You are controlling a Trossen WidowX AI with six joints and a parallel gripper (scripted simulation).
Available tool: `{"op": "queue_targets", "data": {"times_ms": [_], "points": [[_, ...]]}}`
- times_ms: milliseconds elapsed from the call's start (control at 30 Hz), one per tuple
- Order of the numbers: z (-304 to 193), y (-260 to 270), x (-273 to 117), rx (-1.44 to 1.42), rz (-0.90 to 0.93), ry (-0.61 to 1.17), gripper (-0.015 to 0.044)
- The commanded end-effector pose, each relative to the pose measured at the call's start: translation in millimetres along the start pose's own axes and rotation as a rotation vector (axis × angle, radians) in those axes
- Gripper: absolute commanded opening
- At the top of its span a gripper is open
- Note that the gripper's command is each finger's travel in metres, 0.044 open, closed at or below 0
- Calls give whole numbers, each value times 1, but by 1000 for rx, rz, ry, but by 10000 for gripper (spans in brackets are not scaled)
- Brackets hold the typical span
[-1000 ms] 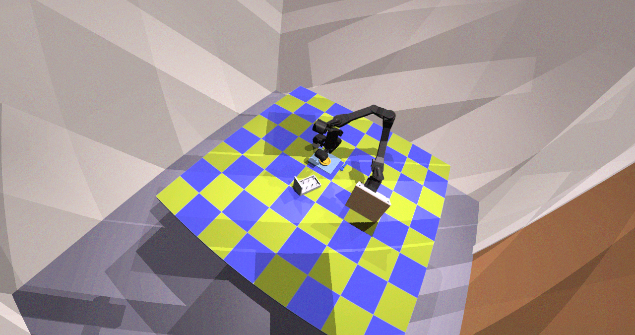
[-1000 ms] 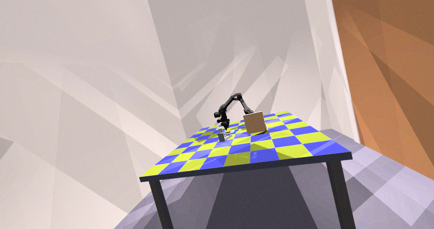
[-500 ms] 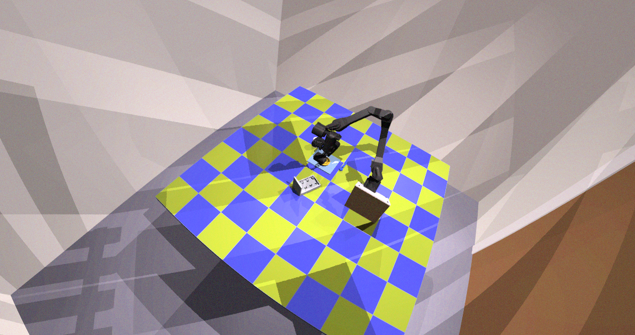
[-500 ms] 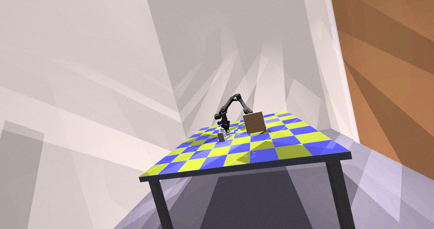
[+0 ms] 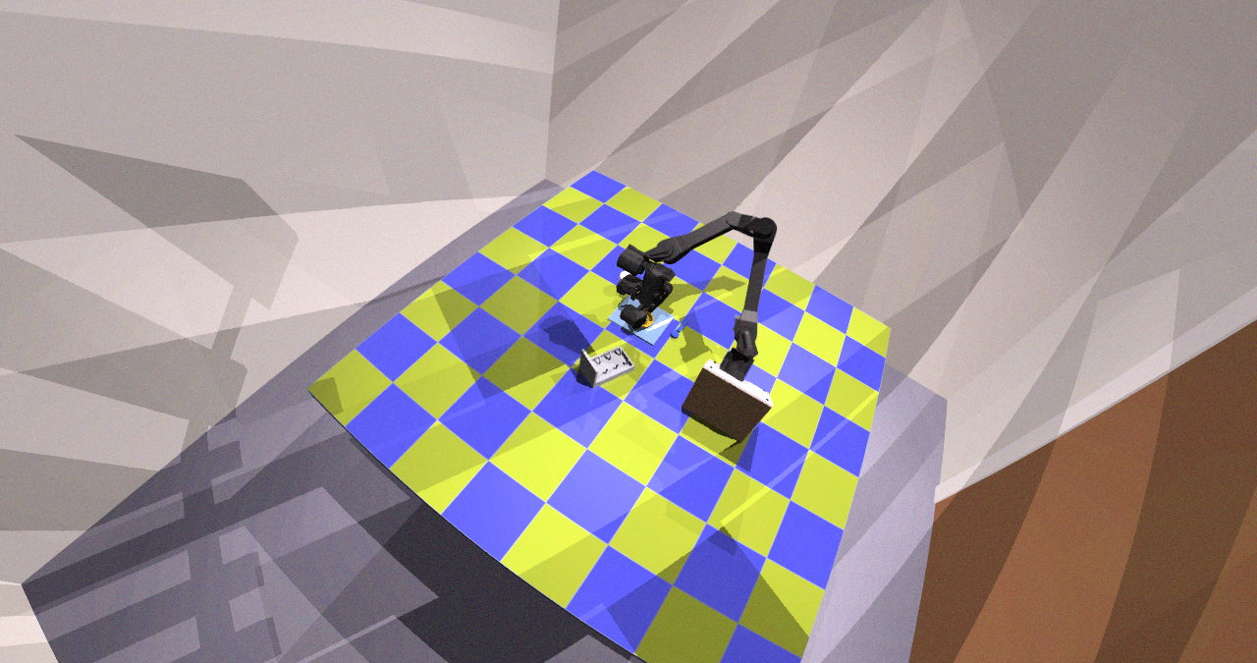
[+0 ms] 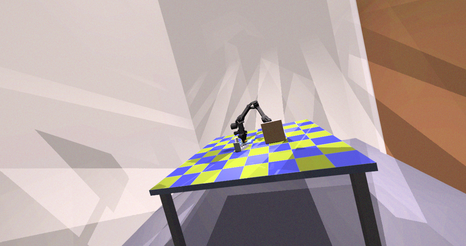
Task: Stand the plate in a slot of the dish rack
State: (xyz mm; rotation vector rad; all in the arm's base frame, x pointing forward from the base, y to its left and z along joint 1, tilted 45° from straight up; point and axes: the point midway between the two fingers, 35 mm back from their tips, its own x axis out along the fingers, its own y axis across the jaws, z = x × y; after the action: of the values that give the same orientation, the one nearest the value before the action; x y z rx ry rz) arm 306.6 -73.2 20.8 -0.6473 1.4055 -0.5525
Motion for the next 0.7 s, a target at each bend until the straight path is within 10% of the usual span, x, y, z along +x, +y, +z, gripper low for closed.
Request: {"op": "queue_targets", "data": {"times_ms": [0,267,667], "points": [[0,0,1,-4,-6,1,346],[0,0,1,-4,-6,1,293],[12,6,-45,-5,12,-2,0]]}}
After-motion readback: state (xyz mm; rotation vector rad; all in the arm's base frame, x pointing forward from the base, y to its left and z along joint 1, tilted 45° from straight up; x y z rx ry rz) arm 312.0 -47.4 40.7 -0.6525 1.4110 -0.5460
